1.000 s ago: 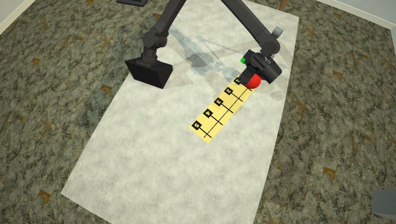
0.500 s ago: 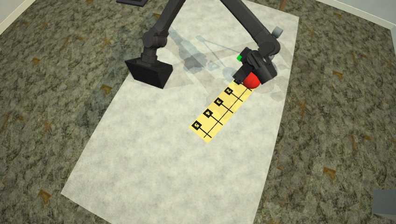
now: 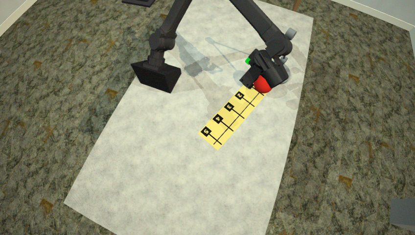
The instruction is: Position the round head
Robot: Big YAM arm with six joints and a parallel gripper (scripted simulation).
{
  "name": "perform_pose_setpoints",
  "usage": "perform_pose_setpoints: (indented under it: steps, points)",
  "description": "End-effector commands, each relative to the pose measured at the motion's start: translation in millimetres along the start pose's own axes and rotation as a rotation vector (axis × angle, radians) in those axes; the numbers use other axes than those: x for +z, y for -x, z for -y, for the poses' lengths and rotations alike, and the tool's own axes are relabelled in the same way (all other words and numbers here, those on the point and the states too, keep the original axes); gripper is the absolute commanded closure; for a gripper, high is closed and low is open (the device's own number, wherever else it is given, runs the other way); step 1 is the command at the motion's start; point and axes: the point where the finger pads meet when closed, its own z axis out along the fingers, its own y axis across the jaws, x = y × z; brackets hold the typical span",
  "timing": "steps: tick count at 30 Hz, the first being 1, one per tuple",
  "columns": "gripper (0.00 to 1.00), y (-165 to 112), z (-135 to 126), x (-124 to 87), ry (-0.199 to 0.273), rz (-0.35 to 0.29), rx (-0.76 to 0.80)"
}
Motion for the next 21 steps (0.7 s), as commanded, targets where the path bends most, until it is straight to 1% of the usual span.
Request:
perform_pose_setpoints:
  steps: [1,3,5,21]
  points:
    - [0.0,-9.7,2.6,-35.1,-0.033,-0.025,-0.012]
    - [0.0,-7.9,4.0,-41.1,-0.032,-0.023,-0.006]
    - [0.0,-7.9,4.0,-41.1,-0.032,-0.023,-0.006]
    - [0.0,-17.3,-4.0,-61.5,0.038,0.004,-0.013]
